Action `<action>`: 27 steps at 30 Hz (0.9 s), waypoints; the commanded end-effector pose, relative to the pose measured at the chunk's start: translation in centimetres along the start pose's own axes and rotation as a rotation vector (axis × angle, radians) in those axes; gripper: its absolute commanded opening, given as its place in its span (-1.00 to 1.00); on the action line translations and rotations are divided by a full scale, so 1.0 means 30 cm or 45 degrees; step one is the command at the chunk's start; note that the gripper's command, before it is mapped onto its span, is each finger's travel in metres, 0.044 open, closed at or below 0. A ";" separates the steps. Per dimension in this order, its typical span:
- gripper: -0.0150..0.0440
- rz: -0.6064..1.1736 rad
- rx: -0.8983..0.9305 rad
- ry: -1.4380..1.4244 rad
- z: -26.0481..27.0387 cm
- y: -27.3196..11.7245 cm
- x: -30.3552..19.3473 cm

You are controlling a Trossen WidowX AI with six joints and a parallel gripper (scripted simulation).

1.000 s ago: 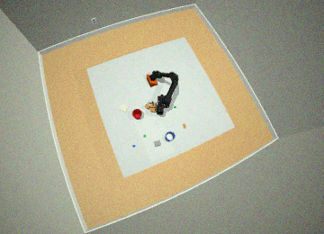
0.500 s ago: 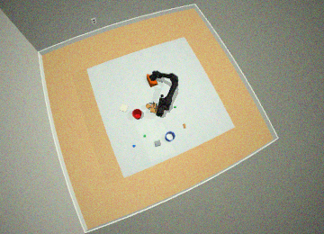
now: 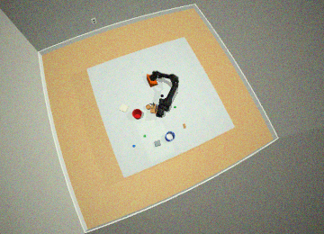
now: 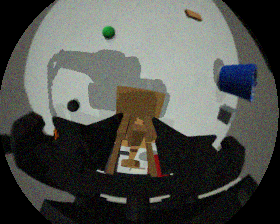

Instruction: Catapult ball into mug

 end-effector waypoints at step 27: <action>0.75 0.000 0.003 0.002 -0.002 0.033 -0.002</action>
Point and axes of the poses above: the point midway between the two fingers, 35 mm back from their tips, its own y axis out along the fingers, its own z axis across the jaws, x = y × z, the point moved 4 cm from there along -y, back along the fingers, and after that the axes turned 1 degree about y, right-handed, at the moved point
